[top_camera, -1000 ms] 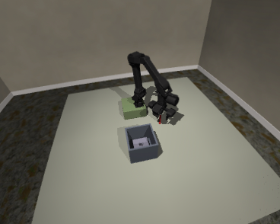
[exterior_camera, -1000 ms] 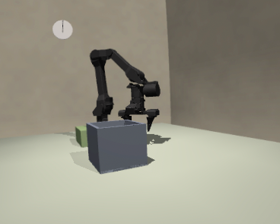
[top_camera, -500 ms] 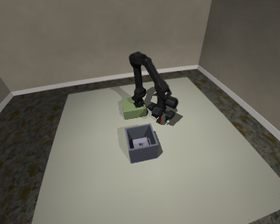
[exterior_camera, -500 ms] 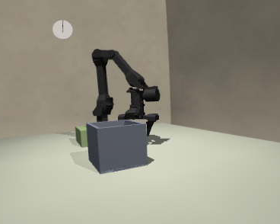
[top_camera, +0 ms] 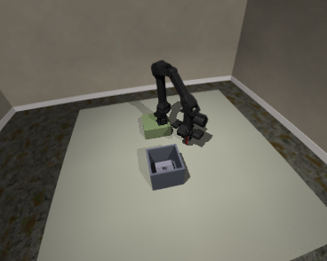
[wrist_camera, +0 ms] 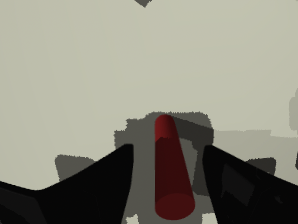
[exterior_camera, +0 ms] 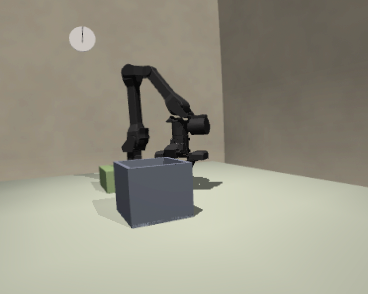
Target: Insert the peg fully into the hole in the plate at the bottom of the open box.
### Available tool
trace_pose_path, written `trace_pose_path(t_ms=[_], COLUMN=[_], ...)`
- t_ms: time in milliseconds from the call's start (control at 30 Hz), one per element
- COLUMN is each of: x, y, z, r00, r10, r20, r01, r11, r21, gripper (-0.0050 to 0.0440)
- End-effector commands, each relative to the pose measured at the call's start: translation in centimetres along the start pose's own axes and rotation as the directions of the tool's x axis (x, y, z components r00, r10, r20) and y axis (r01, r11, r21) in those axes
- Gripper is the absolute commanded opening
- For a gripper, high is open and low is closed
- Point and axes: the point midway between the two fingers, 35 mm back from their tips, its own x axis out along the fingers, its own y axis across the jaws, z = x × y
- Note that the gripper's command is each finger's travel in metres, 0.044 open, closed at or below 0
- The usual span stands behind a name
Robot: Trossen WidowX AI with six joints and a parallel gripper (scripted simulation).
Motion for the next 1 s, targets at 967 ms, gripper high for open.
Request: trace_pose_path(t_ms=[967], x=[-1.5], y=[0.4], z=[0.0], r00=[1.0], r10=[0.0], r20=[0.001], r01=[0.0], r11=[1.0], r21=[0.005], gripper=[0.0])
